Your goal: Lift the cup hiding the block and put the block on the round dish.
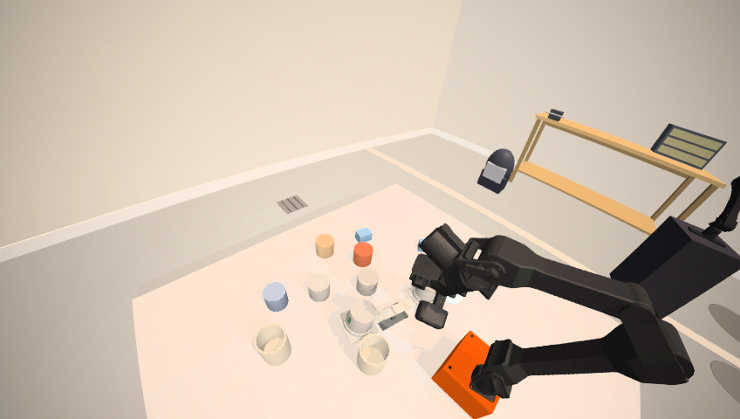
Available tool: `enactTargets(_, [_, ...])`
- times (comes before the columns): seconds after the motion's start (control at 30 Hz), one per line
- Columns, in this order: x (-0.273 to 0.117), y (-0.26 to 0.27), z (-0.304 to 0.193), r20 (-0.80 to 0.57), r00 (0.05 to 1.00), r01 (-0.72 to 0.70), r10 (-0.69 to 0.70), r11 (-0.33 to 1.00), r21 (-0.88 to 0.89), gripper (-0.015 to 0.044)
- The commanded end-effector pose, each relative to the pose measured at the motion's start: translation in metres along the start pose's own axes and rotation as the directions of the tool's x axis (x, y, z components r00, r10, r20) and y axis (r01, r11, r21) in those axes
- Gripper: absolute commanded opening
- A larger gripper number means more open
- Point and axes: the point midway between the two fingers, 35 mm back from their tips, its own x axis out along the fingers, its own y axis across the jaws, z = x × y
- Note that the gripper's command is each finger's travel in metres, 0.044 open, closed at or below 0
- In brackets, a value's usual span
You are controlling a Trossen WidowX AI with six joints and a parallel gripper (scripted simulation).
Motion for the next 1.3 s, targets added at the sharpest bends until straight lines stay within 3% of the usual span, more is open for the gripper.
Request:
enactTargets(0.0, [0.009, -0.008, 0.002, -0.041, 0.999, -0.034, 0.030, 0.994, -0.102, 0.0440])
enactTargets(0.4, [0.055, -0.043, -0.005, -0.178, 0.971, -0.220, 0.159, 0.886, -0.409, 0.0440])
enactTargets(0.87, [0.109, -0.081, -0.033, -0.251, 0.906, -0.414, 0.341, 0.586, -0.696, 0.0440])
enactTargets(0.97, [0.118, -0.087, -0.040, -0.253, 0.893, -0.428, 0.372, 0.528, -0.733, 0.0440])
enactTargets(1.27, [0.131, -0.082, -0.044, -0.253, 0.892, -0.429, 0.374, 0.524, -0.736, 0.0440])
